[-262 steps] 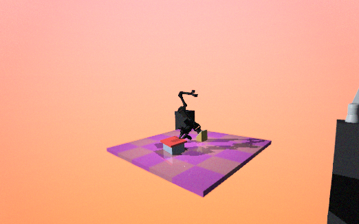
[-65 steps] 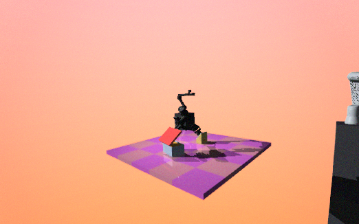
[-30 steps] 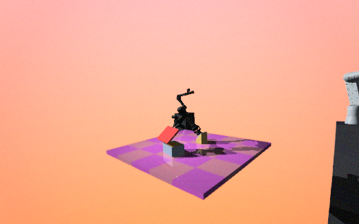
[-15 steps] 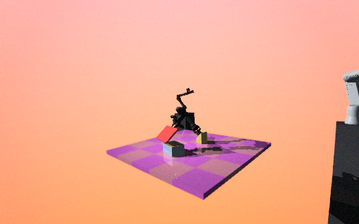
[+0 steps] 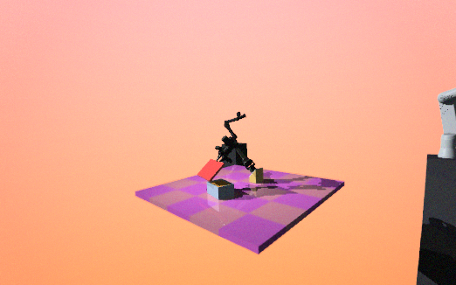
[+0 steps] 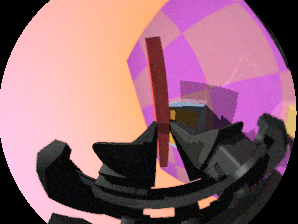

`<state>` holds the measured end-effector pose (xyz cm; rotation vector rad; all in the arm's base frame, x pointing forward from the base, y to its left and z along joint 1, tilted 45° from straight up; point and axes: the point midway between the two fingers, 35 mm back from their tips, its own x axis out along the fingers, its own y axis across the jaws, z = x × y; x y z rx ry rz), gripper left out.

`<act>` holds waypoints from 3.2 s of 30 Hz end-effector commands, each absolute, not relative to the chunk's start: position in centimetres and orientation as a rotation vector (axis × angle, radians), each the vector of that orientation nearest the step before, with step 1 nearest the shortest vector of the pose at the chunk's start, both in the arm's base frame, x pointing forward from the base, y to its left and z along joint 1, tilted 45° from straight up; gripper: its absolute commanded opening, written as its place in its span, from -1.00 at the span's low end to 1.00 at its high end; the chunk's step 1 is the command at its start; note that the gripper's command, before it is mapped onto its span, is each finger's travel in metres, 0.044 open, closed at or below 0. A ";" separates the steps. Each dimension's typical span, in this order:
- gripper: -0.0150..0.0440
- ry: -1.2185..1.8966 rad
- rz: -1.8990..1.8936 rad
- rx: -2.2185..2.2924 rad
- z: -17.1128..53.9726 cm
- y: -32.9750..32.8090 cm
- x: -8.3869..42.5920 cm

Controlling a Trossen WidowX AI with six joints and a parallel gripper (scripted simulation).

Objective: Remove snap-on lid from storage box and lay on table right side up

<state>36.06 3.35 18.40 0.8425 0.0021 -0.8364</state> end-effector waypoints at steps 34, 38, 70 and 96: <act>-0.49 0.006 -0.831 0.842 23.4 -1.3 32.9; -0.49 0.006 -0.831 0.842 23.9 -1.8 32.5; -0.49 0.006 -0.832 0.839 28.2 -5.8 29.8; -0.49 0.005 -0.831 0.838 31.5 -8.9 27.7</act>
